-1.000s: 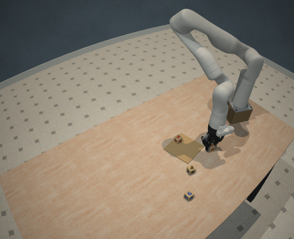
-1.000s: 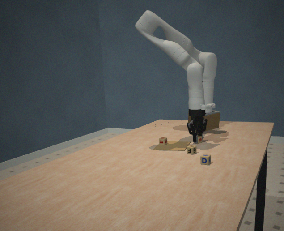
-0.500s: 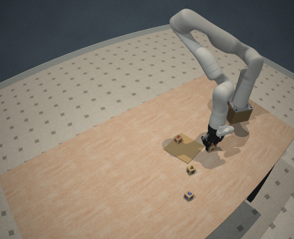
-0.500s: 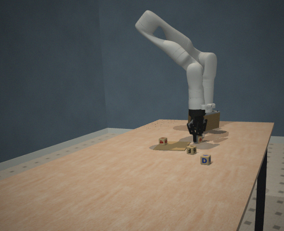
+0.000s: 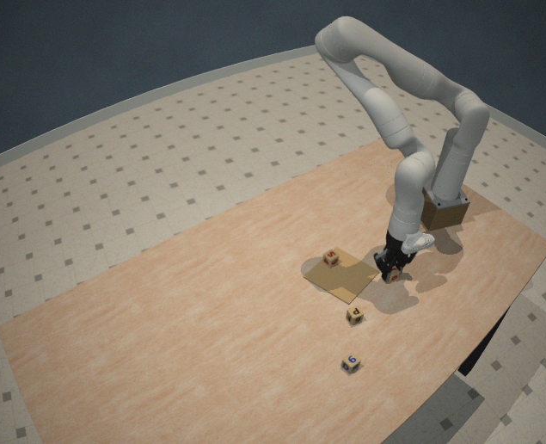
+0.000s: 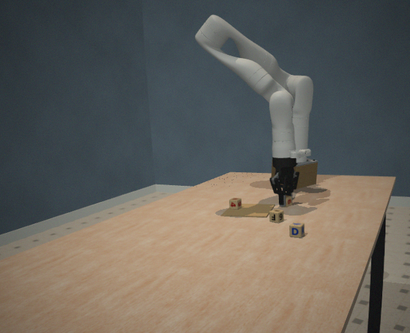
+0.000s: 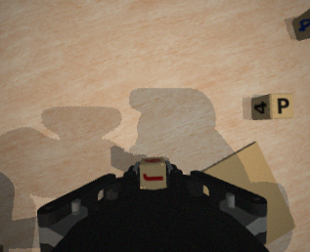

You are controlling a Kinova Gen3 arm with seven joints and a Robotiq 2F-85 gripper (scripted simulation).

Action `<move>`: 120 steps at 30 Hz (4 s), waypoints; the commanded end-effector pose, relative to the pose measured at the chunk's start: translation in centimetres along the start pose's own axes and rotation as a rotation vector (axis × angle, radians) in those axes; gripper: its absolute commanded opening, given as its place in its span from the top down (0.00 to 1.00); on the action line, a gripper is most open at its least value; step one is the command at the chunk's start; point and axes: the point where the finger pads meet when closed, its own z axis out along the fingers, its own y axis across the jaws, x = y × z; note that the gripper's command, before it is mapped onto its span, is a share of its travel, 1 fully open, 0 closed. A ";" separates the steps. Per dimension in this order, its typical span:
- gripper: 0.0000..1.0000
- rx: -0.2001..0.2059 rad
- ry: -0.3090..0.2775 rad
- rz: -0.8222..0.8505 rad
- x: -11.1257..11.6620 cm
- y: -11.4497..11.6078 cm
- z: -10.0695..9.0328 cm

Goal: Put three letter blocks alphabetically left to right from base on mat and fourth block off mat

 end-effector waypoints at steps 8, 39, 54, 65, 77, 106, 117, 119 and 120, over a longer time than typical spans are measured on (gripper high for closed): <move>0.74 0.001 -0.007 0.001 -0.1 0.0 -0.2; 0.74 -0.005 -0.007 0.001 -0.1 0.2 -8.6; 0.74 -0.003 -0.005 0.002 0.0 0.1 -9.9; 0.74 -0.004 -0.005 -0.002 0.0 0.2 -9.9; 0.74 -0.007 -0.006 -0.096 -0.2 4.6 -10.1; 0.74 -0.005 -0.007 -0.210 -1.7 10.0 -10.4; 0.74 -0.002 -0.008 -0.214 -1.7 9.8 -9.3; 0.74 -0.002 -0.008 -0.219 -1.5 9.8 -8.7; 0.74 -0.002 -0.008 -0.219 -1.5 9.8 -8.3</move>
